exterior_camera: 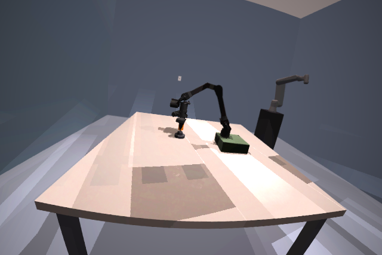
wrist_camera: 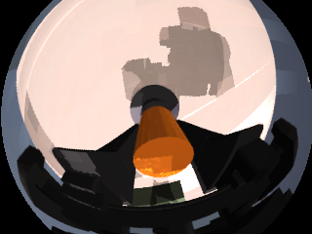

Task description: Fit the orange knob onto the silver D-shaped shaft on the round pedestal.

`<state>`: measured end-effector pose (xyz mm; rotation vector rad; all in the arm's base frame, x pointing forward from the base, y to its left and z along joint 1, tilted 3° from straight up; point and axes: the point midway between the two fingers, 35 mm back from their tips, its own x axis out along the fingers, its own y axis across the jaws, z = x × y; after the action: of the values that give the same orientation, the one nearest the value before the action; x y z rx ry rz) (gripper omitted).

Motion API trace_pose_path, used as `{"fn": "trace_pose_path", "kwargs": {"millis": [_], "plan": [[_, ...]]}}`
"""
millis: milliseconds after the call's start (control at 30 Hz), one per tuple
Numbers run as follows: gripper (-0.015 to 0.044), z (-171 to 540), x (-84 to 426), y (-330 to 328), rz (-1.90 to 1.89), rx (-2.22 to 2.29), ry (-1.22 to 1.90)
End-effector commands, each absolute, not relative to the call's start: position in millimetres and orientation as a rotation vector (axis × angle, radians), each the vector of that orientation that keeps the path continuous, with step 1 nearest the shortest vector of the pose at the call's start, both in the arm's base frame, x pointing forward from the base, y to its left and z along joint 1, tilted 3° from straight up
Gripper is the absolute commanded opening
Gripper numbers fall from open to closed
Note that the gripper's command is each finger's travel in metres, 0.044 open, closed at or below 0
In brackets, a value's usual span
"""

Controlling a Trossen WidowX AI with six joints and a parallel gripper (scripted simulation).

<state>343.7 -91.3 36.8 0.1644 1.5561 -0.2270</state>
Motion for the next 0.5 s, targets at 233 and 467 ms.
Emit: {"fn": "trace_pose_path", "kwargs": {"millis": [233,467], "plan": [[0.0000,34.9,343.1,-91.7,-0.228,0.162,1.556],[0.0000,35.5,343.3,-91.5,-0.228,0.162,1.556]]}}
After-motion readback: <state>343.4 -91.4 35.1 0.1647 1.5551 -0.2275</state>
